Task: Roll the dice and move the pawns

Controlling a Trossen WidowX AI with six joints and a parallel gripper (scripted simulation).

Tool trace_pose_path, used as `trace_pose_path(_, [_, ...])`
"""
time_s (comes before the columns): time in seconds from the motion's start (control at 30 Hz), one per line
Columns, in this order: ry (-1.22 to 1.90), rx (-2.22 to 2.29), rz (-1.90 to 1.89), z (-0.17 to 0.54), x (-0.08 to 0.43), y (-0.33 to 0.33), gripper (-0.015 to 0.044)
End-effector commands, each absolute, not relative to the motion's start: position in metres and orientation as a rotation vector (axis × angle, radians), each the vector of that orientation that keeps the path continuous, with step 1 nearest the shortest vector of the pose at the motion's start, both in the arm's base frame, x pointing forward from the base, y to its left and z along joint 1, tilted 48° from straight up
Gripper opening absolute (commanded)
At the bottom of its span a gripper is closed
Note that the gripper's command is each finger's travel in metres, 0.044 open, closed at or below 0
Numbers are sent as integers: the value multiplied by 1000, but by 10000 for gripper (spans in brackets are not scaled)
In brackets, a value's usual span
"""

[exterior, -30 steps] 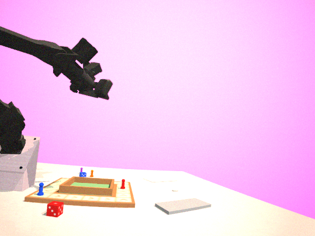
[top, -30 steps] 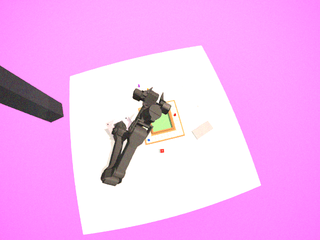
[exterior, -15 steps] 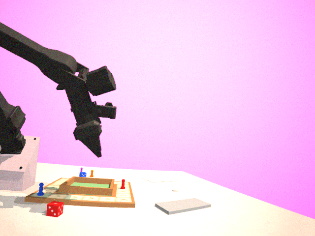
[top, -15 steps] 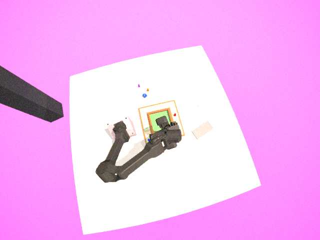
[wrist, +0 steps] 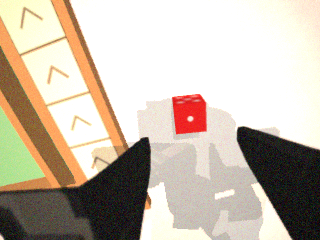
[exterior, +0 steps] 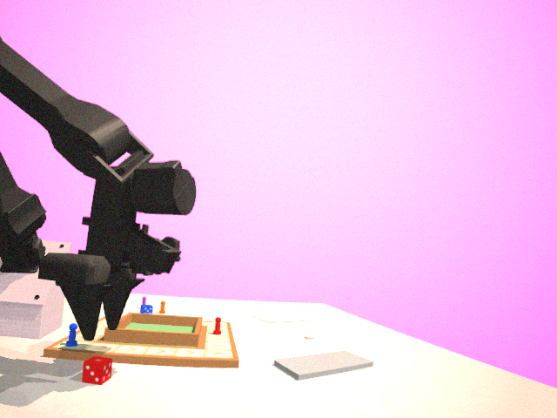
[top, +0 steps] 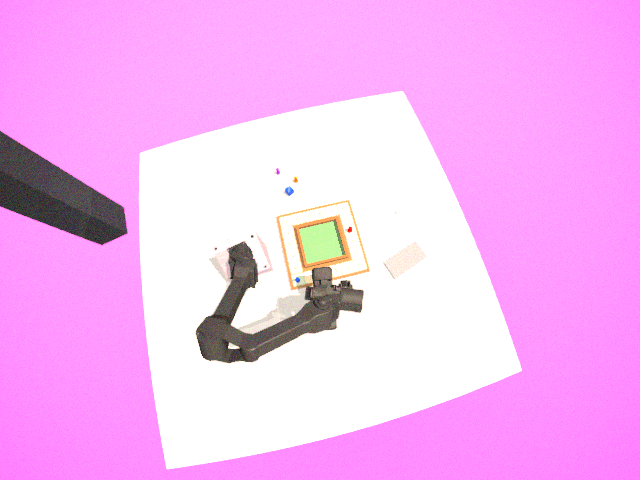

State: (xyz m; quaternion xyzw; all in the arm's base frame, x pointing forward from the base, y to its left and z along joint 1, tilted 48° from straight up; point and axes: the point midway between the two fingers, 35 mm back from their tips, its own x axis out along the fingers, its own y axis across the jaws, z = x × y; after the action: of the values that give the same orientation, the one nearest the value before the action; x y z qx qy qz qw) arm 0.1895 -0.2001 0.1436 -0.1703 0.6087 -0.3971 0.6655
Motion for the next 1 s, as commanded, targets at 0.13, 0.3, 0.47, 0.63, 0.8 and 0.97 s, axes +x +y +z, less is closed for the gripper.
trace_pose_path(0.13, [1375,-380,-917,135,188,-212,275])
trace_pose_path(0.3, [1375,-380,-917,133,188,-214,275])
trace_pose_path(0.47, [1375,-379,-917,127,188,-220,275])
trace_pose_path(0.63, [1375,-380,-918,122,187,-226,275])
trace_pose_path(0.8, [1375,-380,-918,117,186,-232,275])
trace_pose_path(0.97, [1375,-381,-919,114,186,-237,275])
